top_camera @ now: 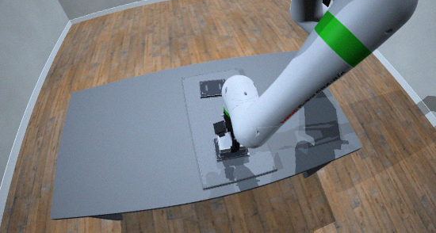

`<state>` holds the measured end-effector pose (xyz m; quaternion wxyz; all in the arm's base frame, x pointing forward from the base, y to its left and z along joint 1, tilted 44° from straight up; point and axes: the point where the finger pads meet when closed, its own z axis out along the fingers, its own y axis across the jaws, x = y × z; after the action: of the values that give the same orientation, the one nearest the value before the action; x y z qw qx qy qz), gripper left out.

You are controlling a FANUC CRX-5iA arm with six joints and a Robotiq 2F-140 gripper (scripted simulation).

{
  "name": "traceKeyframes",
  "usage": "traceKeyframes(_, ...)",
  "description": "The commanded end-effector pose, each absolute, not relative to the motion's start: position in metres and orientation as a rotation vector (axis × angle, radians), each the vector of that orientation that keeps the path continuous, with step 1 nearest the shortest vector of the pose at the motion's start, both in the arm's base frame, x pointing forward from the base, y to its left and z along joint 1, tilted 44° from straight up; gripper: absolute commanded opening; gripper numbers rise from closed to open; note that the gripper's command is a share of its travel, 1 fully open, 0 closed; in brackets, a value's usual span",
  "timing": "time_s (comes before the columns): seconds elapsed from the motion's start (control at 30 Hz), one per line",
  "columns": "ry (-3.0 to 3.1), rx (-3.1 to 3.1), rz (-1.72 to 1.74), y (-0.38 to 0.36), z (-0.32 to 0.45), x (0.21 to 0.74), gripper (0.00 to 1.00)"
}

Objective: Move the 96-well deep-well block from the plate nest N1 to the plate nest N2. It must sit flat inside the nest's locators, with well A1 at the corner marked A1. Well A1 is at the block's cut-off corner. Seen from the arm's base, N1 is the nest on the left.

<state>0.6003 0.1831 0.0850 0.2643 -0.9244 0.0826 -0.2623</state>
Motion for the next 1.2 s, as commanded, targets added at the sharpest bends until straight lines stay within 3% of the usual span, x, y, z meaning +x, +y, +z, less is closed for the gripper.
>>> traceKeyframes(0.0,0.223,-2.498,-0.711,0.181,0.089,0.598,0.1)
traceKeyframes(1.17,0.264,-2.488,-0.697,0.168,0.104,0.586,0.1)
